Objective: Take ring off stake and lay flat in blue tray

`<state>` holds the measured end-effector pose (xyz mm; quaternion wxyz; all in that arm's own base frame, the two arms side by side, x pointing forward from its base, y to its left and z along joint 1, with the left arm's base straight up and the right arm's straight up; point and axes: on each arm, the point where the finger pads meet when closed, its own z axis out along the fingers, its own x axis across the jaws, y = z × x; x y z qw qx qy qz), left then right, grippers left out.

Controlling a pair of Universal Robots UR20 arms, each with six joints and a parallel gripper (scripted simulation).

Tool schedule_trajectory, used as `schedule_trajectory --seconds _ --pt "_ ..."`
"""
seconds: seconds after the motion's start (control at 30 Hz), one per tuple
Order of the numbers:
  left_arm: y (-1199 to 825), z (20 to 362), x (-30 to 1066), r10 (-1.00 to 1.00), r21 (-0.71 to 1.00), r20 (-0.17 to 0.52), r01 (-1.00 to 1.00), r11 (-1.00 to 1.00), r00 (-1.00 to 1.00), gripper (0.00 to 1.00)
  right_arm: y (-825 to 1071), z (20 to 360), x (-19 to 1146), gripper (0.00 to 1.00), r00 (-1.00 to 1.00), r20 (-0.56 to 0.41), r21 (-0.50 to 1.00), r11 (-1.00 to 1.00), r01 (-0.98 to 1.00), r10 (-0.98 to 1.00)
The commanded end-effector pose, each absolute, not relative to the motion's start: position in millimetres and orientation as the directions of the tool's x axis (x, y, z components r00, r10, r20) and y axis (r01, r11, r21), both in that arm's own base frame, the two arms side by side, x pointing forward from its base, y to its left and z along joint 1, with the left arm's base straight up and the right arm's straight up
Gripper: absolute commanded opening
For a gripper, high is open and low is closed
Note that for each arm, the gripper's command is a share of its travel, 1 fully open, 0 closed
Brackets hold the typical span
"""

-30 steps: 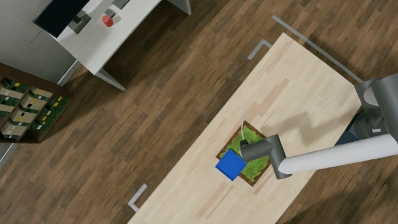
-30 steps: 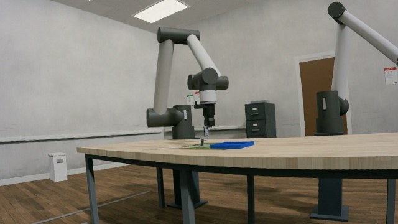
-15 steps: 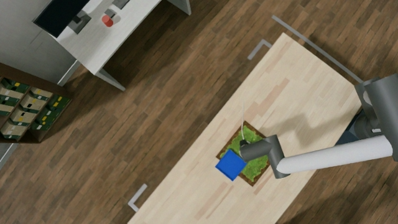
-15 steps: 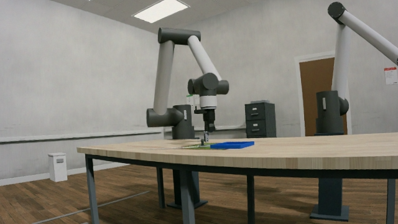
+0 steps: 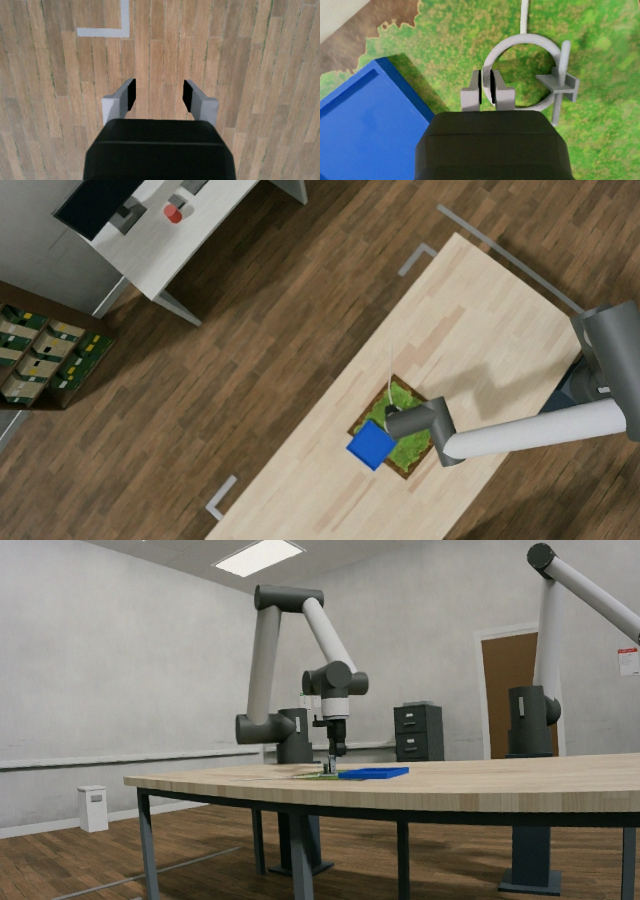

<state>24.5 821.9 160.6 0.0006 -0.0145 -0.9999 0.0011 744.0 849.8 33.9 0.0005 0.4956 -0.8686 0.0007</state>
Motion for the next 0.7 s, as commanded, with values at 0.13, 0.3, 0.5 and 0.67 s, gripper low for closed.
schedule_trajectory --seconds 0.13,0.3,0.5,0.67 --pt "824.6 162.0 24.2 0.029 0.000 0.000 0.029 1.000 -1.000 1.00 849.4 32.0 741.9 0.32 -0.506 0.000 0.000 0.506 -0.863 -0.863" --pt "824.6 162.0 24.2 0.029 0.000 0.000 0.029 1.000 -1.000 1.00 849.3 31.9 741.8 0.32 -0.506 0.001 0.000 0.506 -0.863 -0.863" --pt "824.6 162.0 24.2 0.029 0.000 0.000 0.029 1.000 -1.000 1.00 848.9 31.8 741.1 0.32 -0.506 0.001 0.000 0.506 -0.863 -0.863" --pt "824.6 162.0 24.2 0.029 0.000 0.000 0.029 1.000 -1.000 1.00 848.2 31.7 739.3 0.32 -0.506 0.002 0.000 0.506 -0.863 -0.863"
